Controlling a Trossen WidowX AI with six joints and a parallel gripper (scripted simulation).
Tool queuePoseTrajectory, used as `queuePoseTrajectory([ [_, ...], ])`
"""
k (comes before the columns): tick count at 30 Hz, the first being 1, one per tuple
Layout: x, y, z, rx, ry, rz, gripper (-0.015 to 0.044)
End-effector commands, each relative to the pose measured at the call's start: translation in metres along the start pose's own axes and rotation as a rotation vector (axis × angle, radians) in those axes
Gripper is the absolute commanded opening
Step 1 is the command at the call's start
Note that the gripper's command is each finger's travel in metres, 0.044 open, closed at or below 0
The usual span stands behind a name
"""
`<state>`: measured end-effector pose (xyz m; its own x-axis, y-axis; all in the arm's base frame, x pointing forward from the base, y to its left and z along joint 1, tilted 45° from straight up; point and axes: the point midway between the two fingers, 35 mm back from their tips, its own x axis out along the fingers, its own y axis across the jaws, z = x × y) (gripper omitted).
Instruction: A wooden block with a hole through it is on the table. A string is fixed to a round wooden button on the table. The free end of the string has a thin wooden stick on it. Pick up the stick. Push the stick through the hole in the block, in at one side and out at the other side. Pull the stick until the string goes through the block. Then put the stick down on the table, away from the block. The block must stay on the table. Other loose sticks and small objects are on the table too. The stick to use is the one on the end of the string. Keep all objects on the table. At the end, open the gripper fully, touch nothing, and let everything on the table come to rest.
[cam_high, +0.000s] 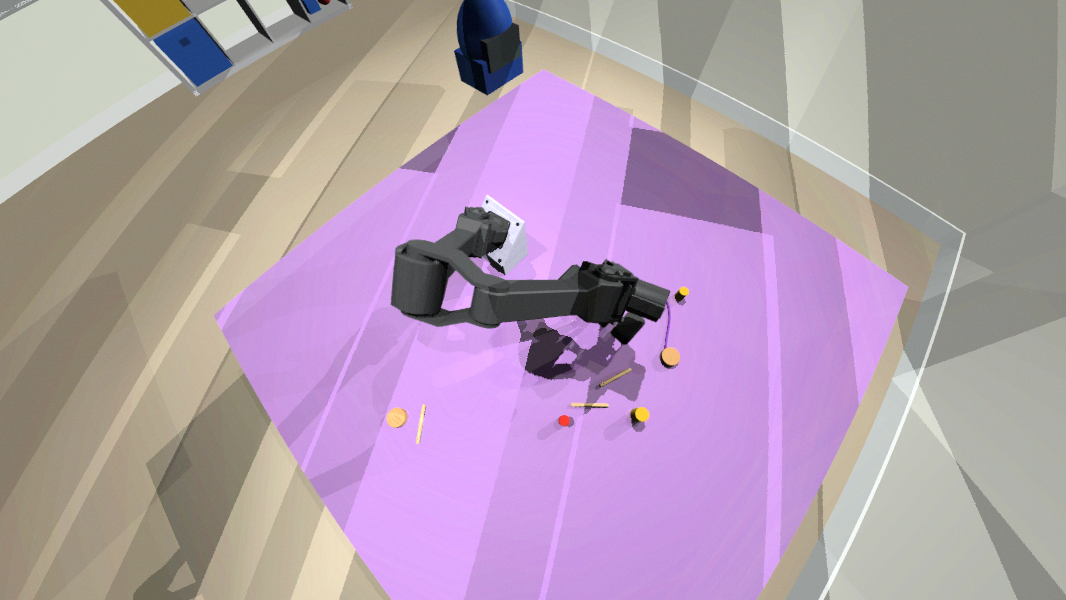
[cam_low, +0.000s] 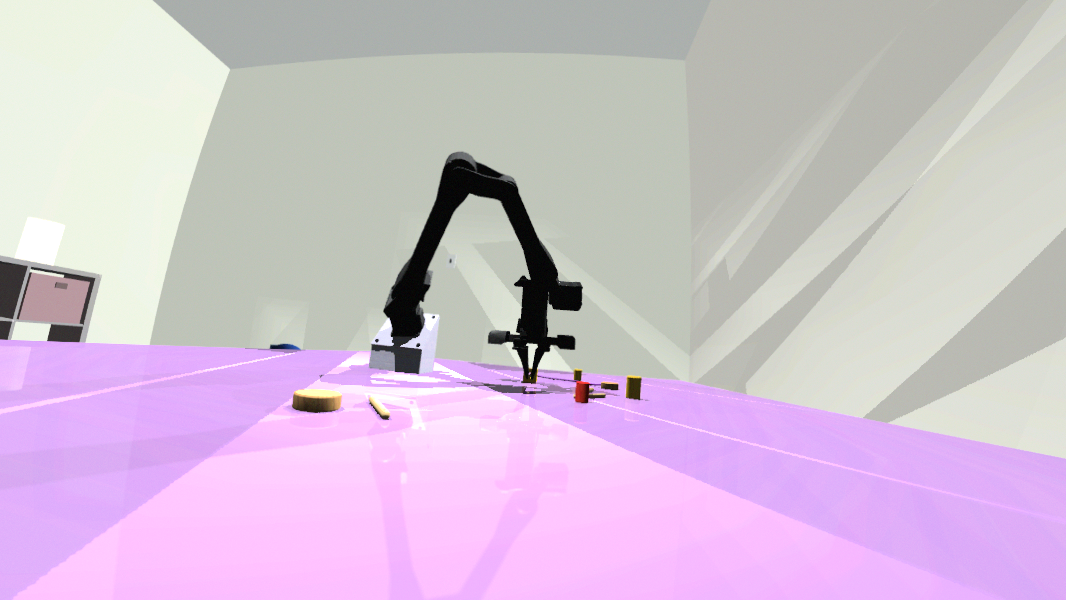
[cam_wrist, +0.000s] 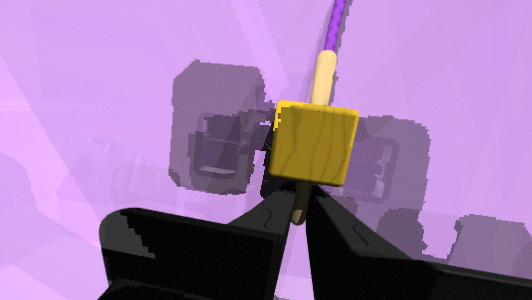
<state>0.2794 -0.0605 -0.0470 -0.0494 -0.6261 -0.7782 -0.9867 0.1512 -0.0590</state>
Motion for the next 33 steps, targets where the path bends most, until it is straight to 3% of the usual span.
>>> queuePoseTrajectory([
  [1, 0.001, 0.002, 0.000, -0.005, -0.006, 0.001, 0.0000],
  [33, 0.000, 0.003, -0.015, -0.006, -0.006, -0.010, 0.0000],
])
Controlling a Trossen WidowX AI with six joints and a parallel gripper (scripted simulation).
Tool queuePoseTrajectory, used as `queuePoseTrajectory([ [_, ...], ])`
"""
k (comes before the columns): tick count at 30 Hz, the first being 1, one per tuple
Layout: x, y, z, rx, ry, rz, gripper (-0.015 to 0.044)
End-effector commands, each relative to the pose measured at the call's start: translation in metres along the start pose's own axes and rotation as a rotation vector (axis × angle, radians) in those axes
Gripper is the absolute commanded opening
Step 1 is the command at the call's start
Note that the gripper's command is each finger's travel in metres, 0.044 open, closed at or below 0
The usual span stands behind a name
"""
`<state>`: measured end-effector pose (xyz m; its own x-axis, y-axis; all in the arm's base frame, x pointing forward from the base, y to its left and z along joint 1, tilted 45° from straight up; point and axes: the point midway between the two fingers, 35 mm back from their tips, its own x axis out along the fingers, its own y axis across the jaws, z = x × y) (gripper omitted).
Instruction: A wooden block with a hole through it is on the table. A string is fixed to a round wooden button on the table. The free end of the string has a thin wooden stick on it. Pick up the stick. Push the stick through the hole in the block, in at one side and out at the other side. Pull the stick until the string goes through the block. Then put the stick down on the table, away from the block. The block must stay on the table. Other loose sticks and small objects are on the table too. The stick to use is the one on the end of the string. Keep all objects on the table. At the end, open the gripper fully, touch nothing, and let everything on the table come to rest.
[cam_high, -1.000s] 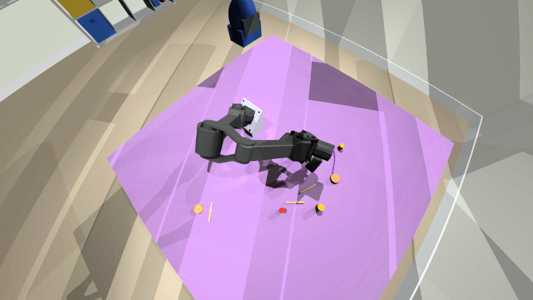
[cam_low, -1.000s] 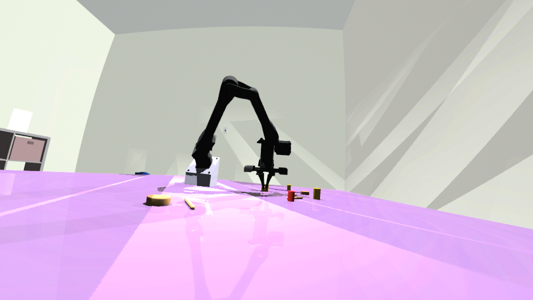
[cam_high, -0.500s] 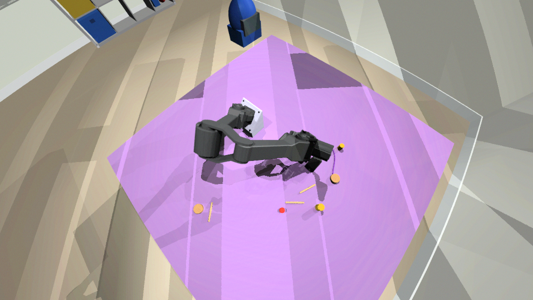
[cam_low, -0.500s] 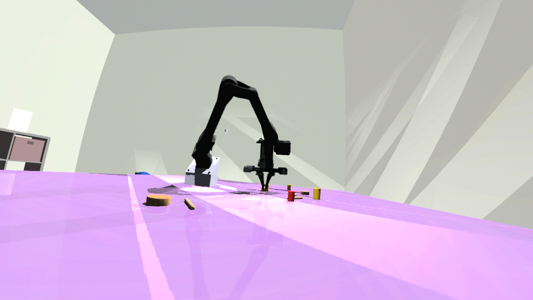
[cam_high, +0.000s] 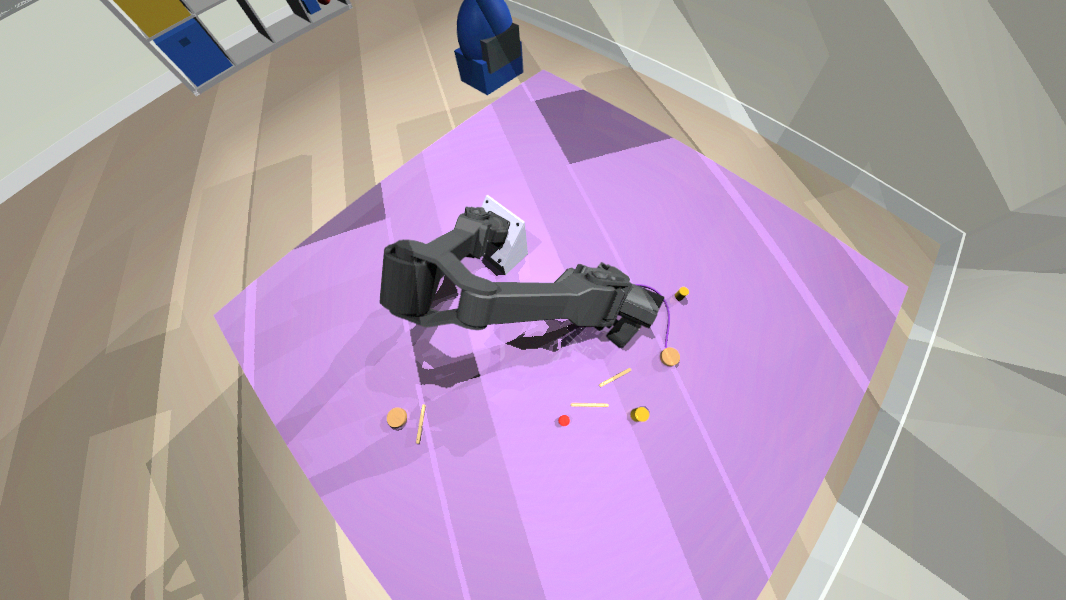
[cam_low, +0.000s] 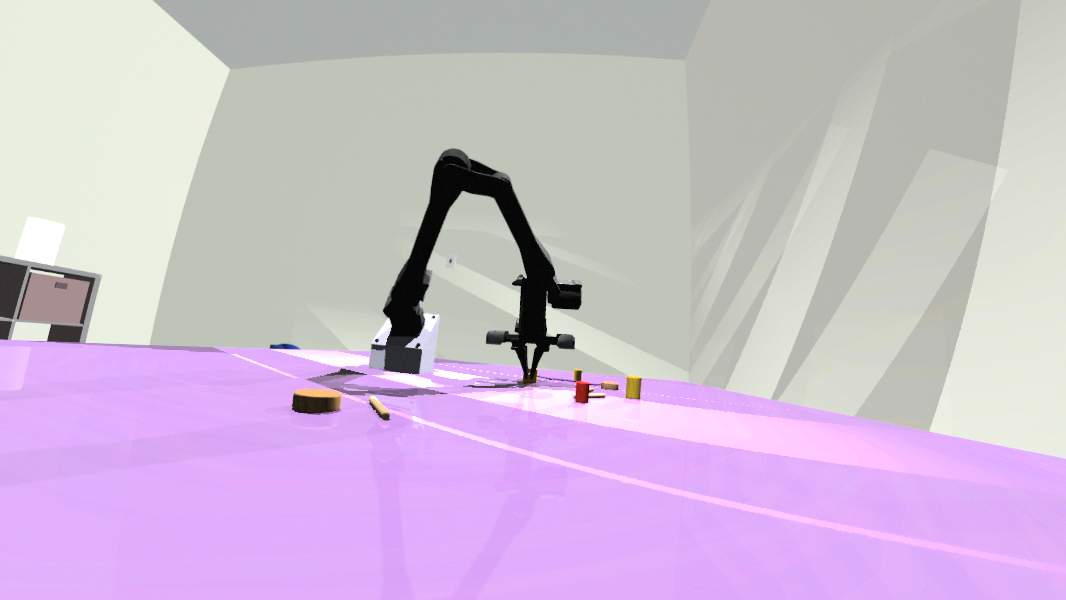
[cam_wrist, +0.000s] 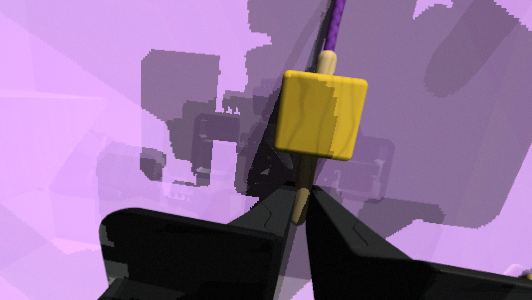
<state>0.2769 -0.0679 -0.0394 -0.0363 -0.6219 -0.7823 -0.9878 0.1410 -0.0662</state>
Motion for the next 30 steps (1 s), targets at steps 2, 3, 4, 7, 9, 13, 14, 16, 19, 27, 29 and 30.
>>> queuePoseTrajectory([
  [2, 0.001, 0.002, -0.007, -0.003, 0.002, 0.000, 0.0000],
  [3, 0.001, 0.002, -0.008, -0.003, 0.002, 0.000, 0.0000],
  [4, 0.001, 0.003, -0.010, -0.003, 0.002, -0.001, 0.0000],
  [7, 0.001, 0.003, -0.013, -0.003, 0.003, -0.002, 0.0000],
  [9, 0.001, 0.004, -0.016, -0.003, 0.003, -0.003, 0.0000],
  [13, 0.000, 0.004, -0.020, -0.003, 0.003, -0.004, 0.0000],
  [14, 0.000, 0.004, -0.022, -0.003, 0.003, -0.004, 0.0000],
  [16, 0.000, 0.003, -0.024, -0.003, 0.003, -0.005, 0.0000],
  [19, 0.000, 0.003, -0.028, -0.003, 0.003, -0.006, 0.0000],
  [27, -0.002, 0.003, -0.037, -0.003, 0.004, -0.009, 0.0000],
  [29, -0.002, 0.003, -0.039, -0.004, 0.004, -0.010, 0.0000],
  [30, -0.002, 0.003, -0.040, -0.004, 0.004, -0.011, 0.0000],
])
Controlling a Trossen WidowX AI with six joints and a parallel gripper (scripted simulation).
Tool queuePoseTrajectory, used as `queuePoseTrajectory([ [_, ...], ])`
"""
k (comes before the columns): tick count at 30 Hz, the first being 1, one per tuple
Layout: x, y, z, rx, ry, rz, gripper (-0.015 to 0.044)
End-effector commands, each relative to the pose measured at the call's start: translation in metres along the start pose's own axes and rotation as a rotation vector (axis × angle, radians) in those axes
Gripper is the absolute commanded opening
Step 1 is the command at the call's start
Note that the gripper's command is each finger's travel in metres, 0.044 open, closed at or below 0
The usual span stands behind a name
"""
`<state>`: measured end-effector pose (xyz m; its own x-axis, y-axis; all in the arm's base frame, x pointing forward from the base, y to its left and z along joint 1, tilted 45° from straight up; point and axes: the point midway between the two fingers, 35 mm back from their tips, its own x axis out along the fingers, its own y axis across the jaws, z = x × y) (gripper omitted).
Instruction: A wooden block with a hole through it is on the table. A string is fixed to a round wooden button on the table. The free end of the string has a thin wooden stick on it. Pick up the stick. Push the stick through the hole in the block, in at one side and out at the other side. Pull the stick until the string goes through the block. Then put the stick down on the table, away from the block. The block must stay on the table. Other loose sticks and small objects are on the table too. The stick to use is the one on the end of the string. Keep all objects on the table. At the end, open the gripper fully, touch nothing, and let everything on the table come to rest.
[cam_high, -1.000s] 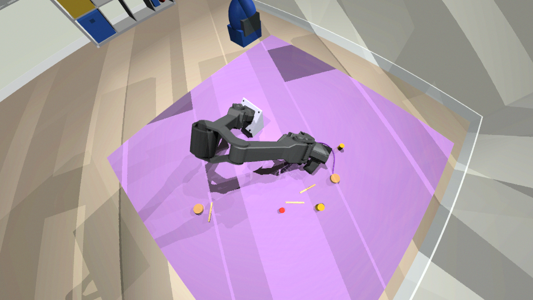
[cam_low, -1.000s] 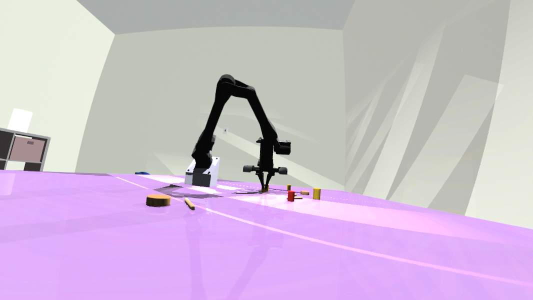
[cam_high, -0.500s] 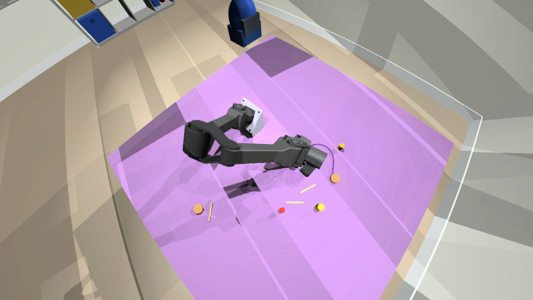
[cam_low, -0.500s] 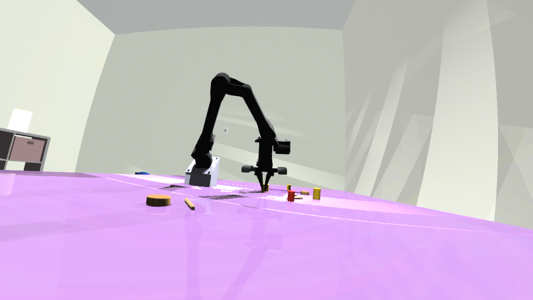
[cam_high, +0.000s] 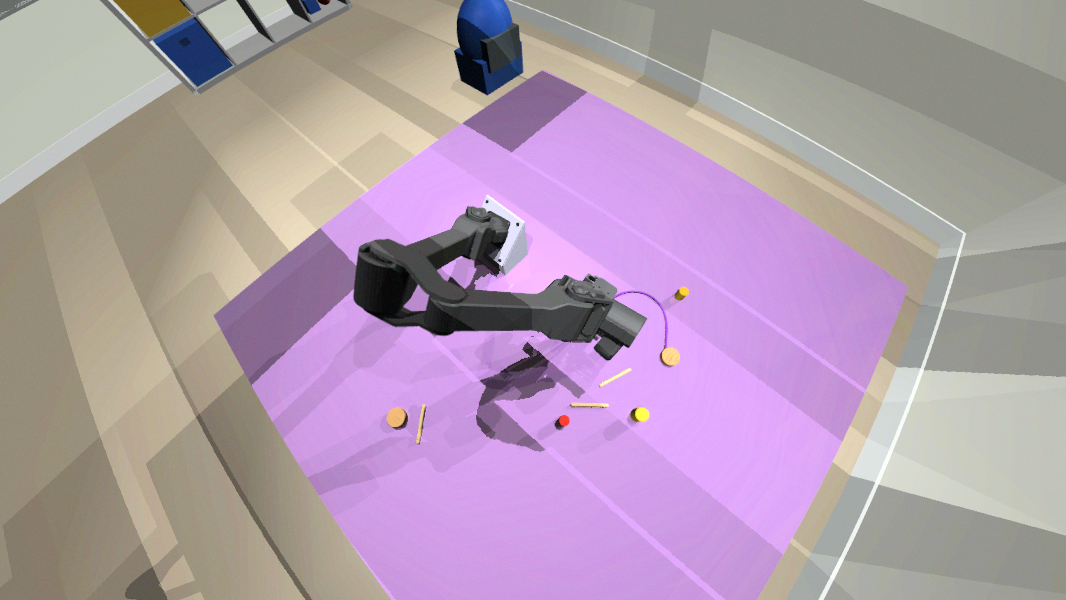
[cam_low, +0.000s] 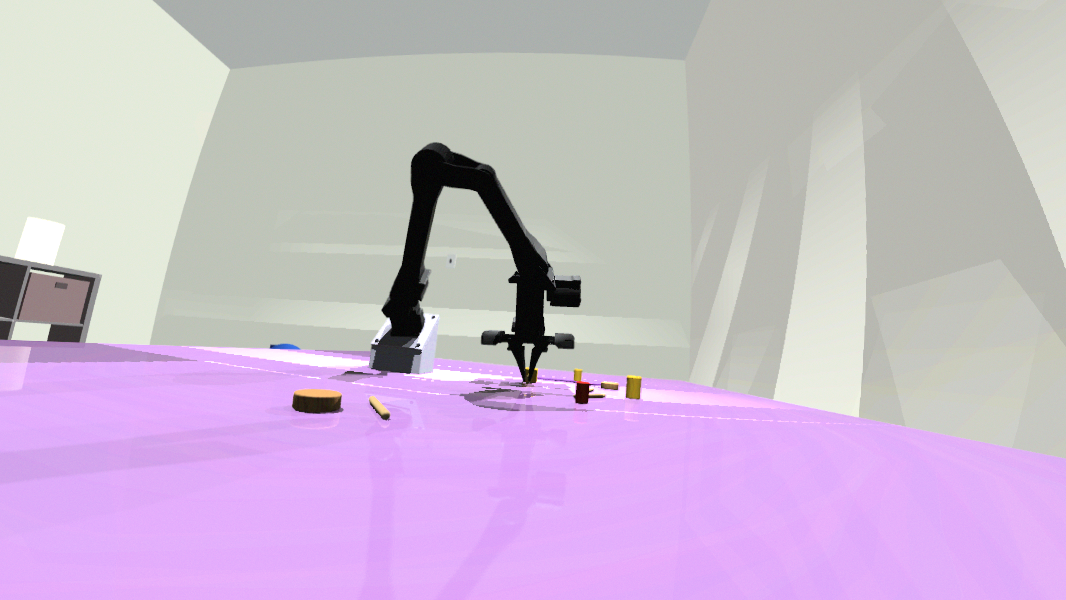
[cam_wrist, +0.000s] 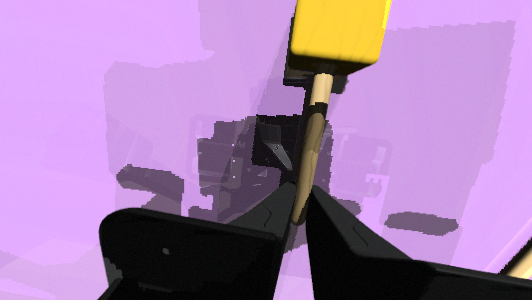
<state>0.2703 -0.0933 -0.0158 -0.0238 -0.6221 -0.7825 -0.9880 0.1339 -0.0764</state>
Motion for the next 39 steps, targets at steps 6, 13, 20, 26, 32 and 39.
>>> queuePoseTrajectory([
  [6, -0.001, 0.002, -0.012, -0.005, 0.006, -0.002, 0.0000],
  [13, -0.001, 0.002, -0.020, -0.005, 0.008, -0.005, 0.0000],
  [20, -0.002, 0.003, -0.028, -0.005, 0.008, -0.008, 0.0000],
  [26, -0.003, 0.004, -0.035, -0.006, 0.008, -0.011, 0.0000],
  [32, -0.004, 0.004, -0.041, -0.006, 0.008, -0.014, 0.0000],
  [39, -0.001, 0.002, -0.049, 0.000, 0.008, 0.013, 0.0000],
])
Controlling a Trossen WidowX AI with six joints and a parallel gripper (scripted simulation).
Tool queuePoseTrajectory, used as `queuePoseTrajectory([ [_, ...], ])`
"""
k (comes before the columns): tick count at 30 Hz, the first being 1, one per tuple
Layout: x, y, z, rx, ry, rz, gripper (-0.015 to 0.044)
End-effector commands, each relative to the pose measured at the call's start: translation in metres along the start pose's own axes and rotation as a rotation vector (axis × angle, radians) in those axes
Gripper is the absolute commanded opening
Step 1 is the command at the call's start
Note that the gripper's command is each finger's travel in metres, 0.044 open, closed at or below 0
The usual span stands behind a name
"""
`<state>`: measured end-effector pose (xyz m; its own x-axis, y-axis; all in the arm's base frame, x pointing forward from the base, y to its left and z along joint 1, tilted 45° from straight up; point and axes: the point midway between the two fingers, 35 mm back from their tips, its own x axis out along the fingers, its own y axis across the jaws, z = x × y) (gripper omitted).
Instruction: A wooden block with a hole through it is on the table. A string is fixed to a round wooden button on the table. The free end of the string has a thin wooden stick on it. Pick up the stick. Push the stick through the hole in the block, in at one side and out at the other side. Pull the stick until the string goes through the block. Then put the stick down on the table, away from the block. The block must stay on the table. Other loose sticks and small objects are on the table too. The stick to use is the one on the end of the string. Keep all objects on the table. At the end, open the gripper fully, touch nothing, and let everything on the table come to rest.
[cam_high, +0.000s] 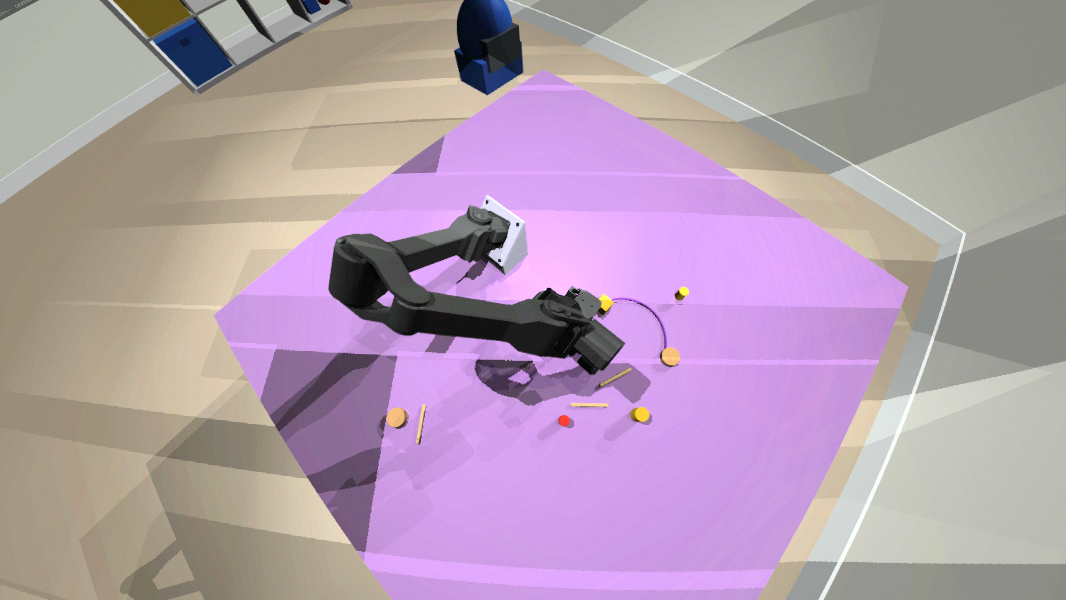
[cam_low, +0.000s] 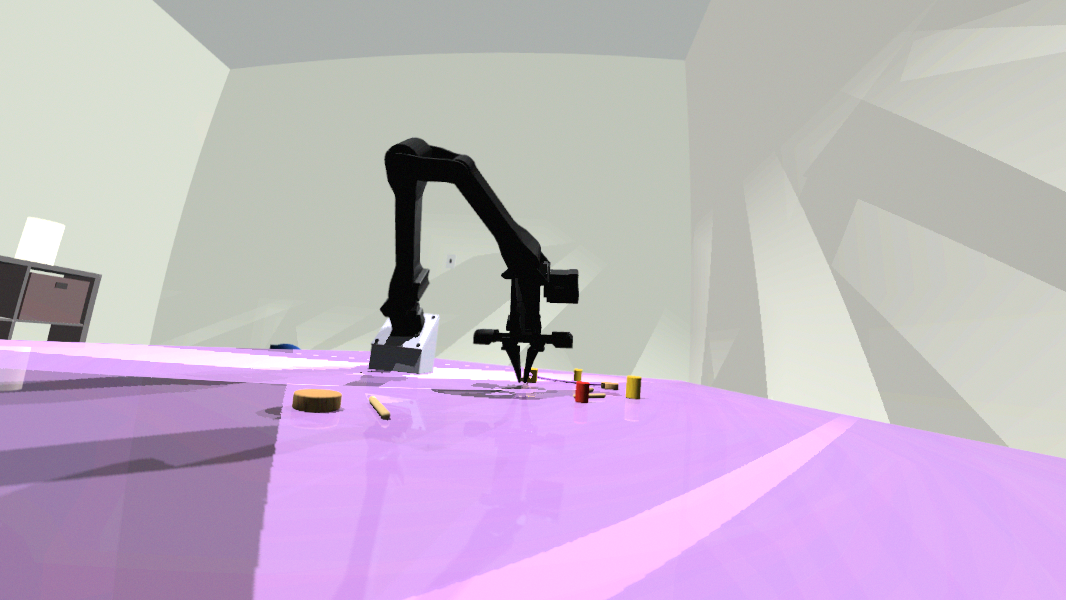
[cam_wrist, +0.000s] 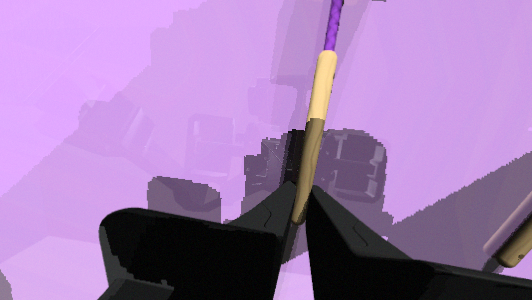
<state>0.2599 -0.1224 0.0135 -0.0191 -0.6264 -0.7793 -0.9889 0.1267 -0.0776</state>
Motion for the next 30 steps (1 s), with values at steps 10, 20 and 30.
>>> queuePoseTrajectory([
  [10, 0.0087, -0.0023, -0.0137, 0.010, 0.004, 0.045, 0.0000],
  [20, 0.0087, -0.0023, -0.0137, 0.010, 0.004, 0.045, 0.0000],
  [30, 0.0087, -0.0023, -0.0137, 0.010, 0.004, 0.045, 0.0000],
])
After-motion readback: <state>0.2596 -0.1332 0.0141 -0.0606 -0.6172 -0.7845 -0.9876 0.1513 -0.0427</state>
